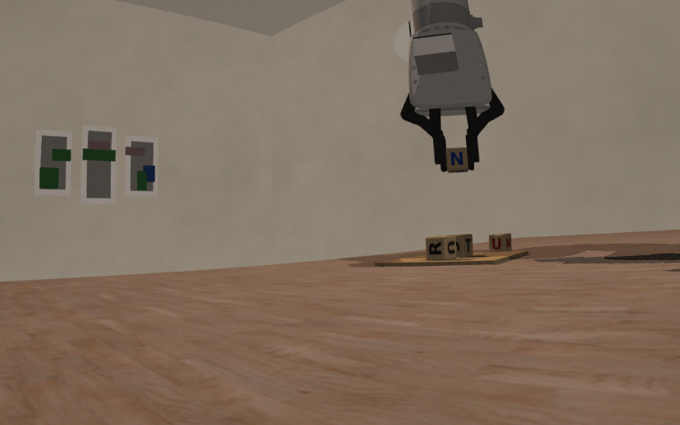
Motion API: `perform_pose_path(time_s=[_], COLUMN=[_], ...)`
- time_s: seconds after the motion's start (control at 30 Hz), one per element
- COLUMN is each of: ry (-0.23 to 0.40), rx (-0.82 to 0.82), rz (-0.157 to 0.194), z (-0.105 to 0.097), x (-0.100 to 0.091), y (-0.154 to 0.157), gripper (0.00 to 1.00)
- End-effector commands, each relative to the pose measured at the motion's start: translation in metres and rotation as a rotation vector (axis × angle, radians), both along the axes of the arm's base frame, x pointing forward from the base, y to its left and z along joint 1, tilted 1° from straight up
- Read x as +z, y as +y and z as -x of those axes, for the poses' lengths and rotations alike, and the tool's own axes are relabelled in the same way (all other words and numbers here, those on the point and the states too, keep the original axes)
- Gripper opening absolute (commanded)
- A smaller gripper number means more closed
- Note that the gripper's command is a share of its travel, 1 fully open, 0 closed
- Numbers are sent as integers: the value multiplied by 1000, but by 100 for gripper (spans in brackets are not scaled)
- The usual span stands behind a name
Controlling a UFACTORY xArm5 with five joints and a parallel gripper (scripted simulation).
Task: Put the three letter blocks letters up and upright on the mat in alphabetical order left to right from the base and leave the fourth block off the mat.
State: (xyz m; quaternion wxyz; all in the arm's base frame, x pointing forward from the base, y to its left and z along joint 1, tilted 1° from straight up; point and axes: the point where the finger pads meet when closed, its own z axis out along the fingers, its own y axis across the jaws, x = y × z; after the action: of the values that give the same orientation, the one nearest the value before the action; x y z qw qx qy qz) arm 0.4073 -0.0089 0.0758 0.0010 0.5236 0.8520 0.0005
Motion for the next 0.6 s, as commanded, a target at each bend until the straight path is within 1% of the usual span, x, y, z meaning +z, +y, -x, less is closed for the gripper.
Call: perform_pose_path(time_s=[0.0, 0.37, 0.47, 0.57], ry=[-4, -4, -4, -5], rx=[-118, -414, -458, -465], rz=[0, -1, -1, -1], z=[-2, -3, -3, -3], x=[1, 2, 2, 2], y=[-8, -30, -33, -34], gripper=[21, 21, 21, 21])
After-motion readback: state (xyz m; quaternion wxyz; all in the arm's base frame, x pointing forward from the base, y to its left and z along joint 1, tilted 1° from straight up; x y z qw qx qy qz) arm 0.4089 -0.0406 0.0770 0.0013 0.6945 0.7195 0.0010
